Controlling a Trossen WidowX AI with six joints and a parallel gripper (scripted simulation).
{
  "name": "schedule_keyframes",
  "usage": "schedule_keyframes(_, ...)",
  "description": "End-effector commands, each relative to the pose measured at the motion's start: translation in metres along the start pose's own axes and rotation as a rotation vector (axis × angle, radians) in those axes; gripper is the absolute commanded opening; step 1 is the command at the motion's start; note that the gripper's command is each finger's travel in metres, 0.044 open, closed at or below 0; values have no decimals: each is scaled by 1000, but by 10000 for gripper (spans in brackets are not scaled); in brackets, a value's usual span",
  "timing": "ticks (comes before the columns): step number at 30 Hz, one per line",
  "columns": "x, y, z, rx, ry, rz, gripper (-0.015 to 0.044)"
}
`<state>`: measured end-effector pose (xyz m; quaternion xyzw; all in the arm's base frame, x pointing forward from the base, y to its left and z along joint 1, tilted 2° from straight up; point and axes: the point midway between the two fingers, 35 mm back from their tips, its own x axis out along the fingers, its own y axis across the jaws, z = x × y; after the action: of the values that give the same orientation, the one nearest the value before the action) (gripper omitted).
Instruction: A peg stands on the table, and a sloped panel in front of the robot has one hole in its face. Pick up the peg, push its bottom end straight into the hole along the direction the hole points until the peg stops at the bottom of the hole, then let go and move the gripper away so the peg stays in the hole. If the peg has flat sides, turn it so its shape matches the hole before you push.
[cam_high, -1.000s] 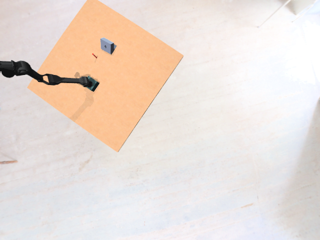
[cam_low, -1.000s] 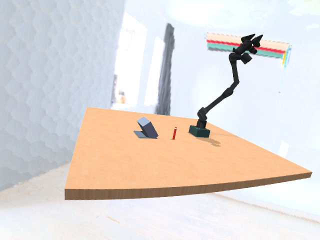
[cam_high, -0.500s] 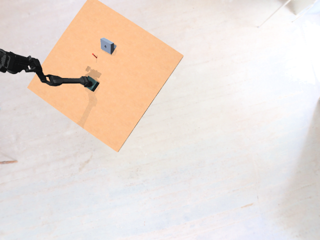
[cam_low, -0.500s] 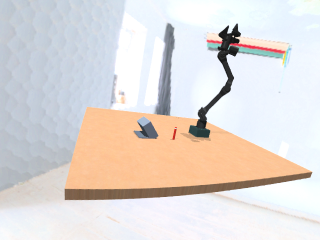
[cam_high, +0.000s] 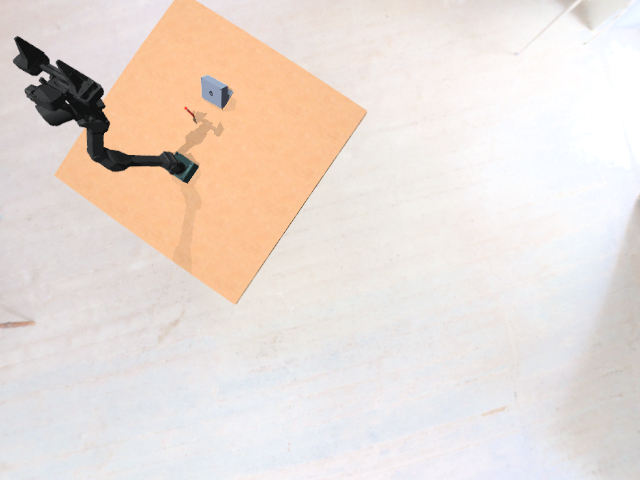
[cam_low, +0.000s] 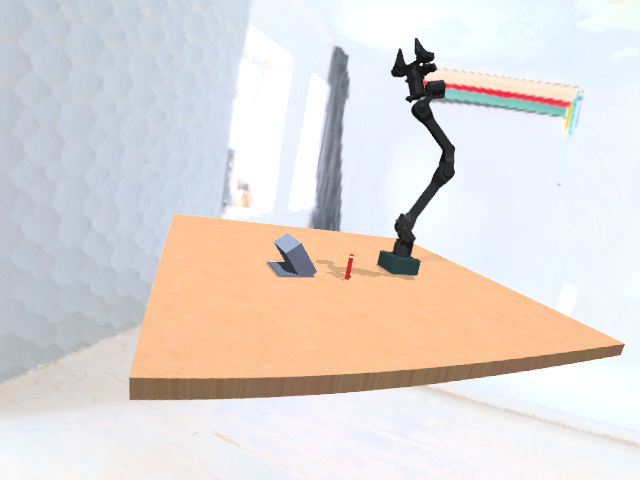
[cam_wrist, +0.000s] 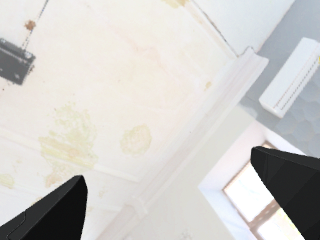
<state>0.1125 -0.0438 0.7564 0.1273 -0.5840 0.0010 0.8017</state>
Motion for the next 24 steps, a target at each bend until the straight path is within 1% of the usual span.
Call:
schedule_keyframes(1,-1,-18,-51,5,139,-46,440)
schedule_keyframes(6,-10,-33,-110,17,297,-92,440)
schedule_keyframes(10,-26,-43,-164,-8,454,-112,440)
schedule_keyframes(15,-56,-49,-232,-41,662,-116,440)
schedule_keyframes(24,-116,-44,-322,-54,969,-113,440)
